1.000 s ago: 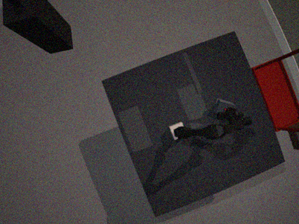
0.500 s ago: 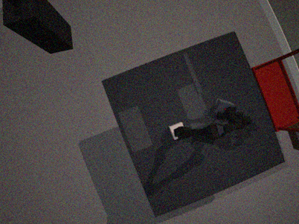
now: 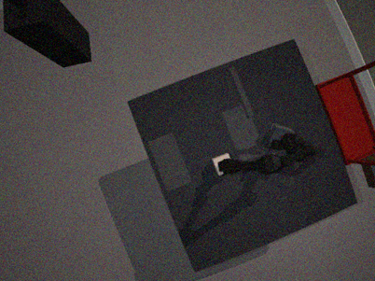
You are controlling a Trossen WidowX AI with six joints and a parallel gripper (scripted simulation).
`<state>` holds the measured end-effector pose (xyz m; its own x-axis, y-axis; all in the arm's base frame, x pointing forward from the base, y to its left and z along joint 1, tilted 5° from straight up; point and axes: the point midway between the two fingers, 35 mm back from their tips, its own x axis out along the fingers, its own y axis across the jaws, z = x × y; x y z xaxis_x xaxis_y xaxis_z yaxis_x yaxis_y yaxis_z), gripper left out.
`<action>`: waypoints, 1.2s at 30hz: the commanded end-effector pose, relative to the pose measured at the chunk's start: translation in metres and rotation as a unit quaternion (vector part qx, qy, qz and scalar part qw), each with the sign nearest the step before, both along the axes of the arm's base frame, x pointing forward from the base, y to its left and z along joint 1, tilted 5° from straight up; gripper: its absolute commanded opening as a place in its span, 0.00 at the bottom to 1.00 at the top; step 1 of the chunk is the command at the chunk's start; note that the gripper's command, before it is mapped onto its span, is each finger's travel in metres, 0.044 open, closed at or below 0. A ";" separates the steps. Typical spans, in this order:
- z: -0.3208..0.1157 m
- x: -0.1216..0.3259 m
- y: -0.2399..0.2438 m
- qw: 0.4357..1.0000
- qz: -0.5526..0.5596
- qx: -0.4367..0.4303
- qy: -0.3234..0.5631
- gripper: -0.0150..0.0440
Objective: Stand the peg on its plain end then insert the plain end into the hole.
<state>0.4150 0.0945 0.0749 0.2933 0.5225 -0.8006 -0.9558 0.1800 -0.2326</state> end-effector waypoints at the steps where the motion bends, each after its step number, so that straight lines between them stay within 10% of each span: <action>1: -0.002 0.000 0.004 1.000 0.002 0.002 0.001 0.25; 24: -0.005 0.001 0.003 1.000 0.001 0.000 -0.001 0.25; 36: -0.005 0.001 0.003 1.000 0.001 0.000 -0.001 0.79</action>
